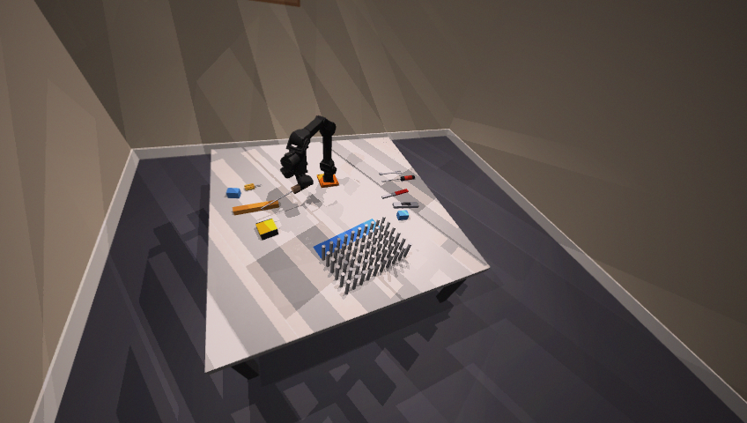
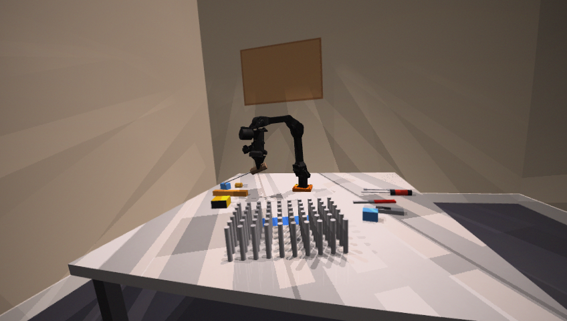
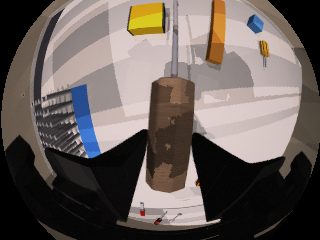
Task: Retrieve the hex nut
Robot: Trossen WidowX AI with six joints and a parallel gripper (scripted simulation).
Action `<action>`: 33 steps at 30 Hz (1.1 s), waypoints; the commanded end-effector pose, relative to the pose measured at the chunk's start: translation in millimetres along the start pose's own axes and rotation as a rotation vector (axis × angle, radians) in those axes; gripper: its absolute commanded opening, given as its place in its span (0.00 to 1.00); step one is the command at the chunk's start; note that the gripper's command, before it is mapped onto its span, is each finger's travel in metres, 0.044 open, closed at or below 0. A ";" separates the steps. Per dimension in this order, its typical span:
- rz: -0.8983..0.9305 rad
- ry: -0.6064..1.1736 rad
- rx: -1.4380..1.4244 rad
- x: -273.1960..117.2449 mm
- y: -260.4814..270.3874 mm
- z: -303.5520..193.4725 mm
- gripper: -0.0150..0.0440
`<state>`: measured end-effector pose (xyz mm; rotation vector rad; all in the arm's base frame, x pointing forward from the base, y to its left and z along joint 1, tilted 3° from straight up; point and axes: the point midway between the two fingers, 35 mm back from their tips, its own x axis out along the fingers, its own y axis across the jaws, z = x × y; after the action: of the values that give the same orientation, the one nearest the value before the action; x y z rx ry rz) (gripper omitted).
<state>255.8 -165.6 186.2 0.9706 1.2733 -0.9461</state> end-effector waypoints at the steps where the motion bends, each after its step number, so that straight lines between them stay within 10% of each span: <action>1: 0.041 0.011 -0.121 -2.7 8.2 -11.1 0.25; 33: 0.380 0.068 -1.170 -12.9 55.0 -116.7 0.25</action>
<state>270.5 -47.1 193.3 0.3245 1.3646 0.1060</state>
